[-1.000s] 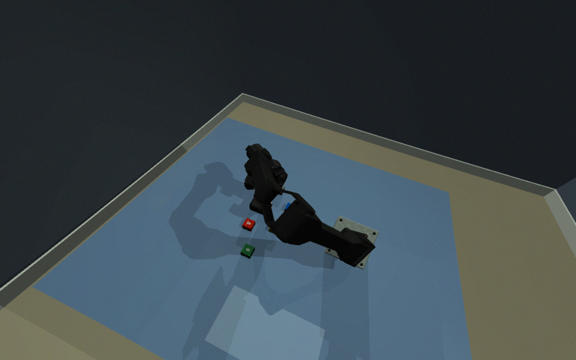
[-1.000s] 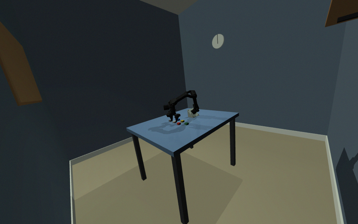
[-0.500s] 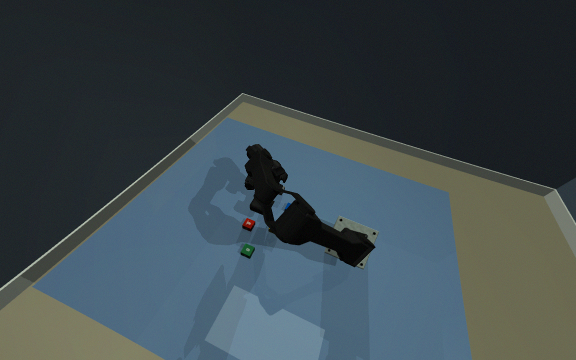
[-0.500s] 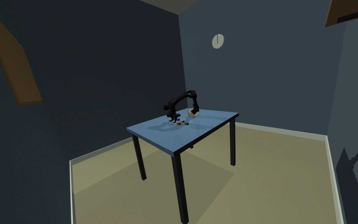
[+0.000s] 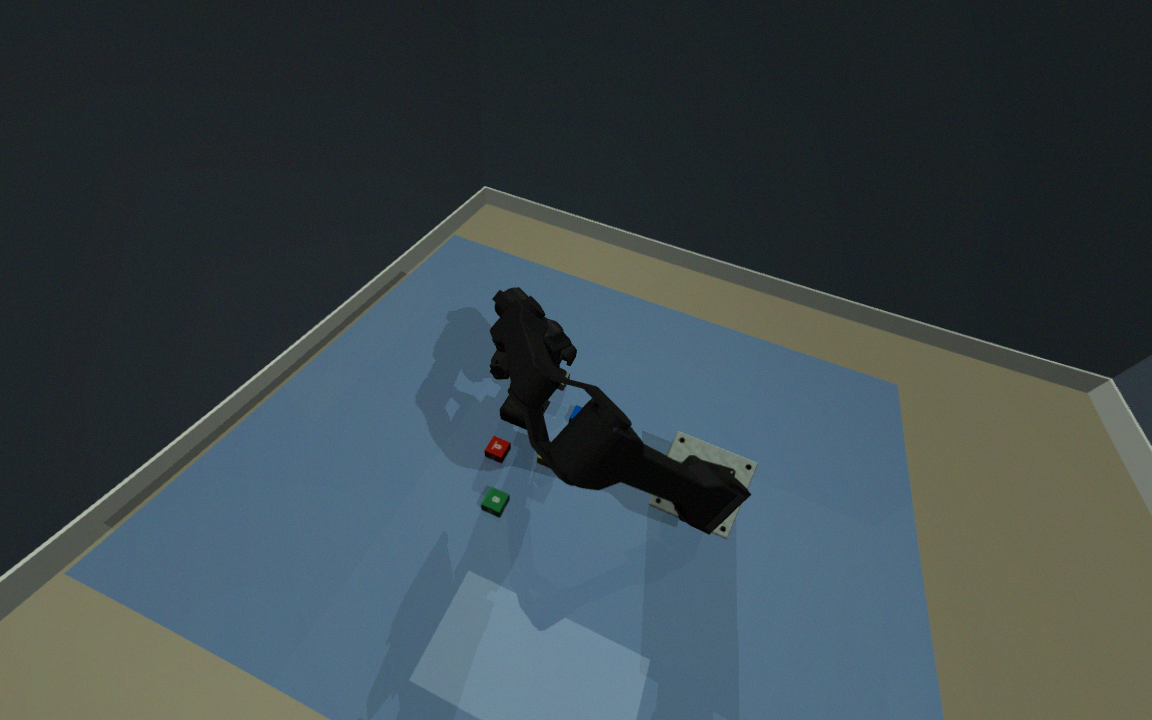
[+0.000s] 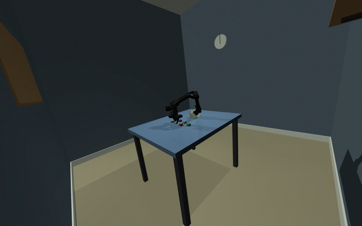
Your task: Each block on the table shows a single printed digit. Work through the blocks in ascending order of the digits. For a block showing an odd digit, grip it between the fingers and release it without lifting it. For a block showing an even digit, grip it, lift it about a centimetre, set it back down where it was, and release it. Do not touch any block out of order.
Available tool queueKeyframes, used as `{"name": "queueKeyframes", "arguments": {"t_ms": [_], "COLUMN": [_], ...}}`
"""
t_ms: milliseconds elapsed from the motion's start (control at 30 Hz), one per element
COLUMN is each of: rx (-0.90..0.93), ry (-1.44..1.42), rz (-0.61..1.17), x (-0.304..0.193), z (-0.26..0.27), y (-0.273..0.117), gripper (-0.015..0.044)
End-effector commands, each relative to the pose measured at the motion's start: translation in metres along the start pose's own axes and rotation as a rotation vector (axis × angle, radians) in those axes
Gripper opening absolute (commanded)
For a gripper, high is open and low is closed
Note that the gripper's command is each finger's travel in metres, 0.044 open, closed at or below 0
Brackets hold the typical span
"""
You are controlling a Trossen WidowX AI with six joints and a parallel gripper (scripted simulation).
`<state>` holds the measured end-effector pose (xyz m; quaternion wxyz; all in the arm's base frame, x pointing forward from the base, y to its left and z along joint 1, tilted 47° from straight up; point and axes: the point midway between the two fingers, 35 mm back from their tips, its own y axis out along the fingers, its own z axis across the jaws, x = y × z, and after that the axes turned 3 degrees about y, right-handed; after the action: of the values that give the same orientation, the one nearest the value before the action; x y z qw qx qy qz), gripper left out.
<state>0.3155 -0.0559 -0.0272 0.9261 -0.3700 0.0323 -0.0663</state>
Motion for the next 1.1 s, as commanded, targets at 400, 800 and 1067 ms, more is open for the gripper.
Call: {"name": "queueKeyframes", "arguments": {"t_ms": [400,800,1067], "rx": [0.001,0.001,0.002], "ry": [-0.002,-0.002,-0.002], "rz": [-0.002,-0.002,-0.002], "x": [0.001,0.001,0.001], "z": [0.000,0.000,0.000], "y": [-0.013,-0.005,0.002], "gripper": [0.0120,0.0120,0.0120]}}
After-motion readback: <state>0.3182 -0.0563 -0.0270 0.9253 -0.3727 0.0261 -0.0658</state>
